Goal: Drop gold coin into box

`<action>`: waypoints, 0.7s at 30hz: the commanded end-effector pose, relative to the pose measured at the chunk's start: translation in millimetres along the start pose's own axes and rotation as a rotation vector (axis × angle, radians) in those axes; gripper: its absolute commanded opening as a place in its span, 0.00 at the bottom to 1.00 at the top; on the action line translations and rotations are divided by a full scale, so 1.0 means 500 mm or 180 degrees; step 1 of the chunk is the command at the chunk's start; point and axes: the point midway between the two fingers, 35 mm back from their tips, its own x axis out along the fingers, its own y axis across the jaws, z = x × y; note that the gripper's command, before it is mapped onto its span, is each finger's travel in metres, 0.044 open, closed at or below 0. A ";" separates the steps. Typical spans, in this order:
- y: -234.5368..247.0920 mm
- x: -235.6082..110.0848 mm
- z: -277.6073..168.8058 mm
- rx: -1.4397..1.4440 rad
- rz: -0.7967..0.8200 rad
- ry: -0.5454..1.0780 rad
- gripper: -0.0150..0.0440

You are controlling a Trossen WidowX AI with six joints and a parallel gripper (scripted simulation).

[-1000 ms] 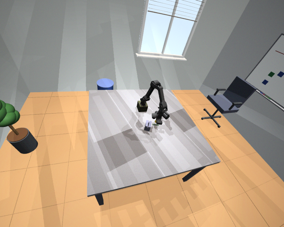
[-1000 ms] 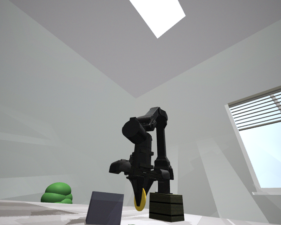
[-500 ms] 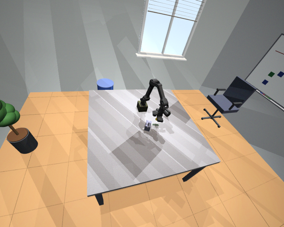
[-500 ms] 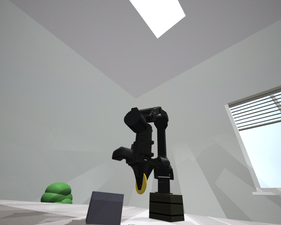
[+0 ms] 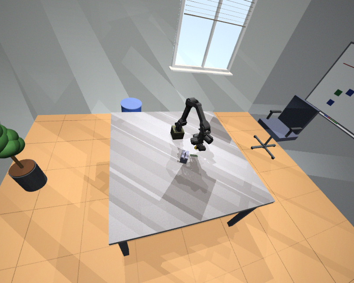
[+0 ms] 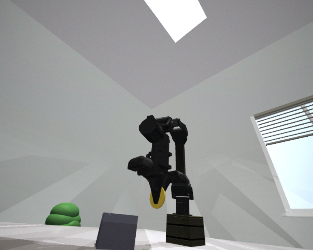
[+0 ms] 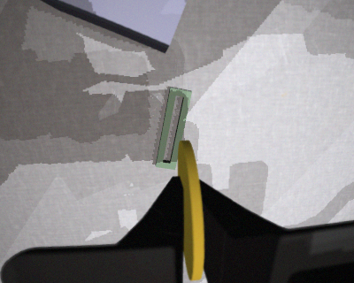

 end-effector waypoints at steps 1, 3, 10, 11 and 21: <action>0.002 -0.002 -0.002 -0.0456 -0.0003 0.0018 0.25; 0.003 -0.002 -0.002 -0.0676 -0.0002 0.0018 0.25; 0.006 -0.003 -0.002 -0.1445 0.0001 0.0018 0.25; 0.007 -0.003 -0.002 -0.1555 0.0001 0.0018 0.25; 0.011 -0.003 -0.002 -0.2654 0.0005 0.0018 0.25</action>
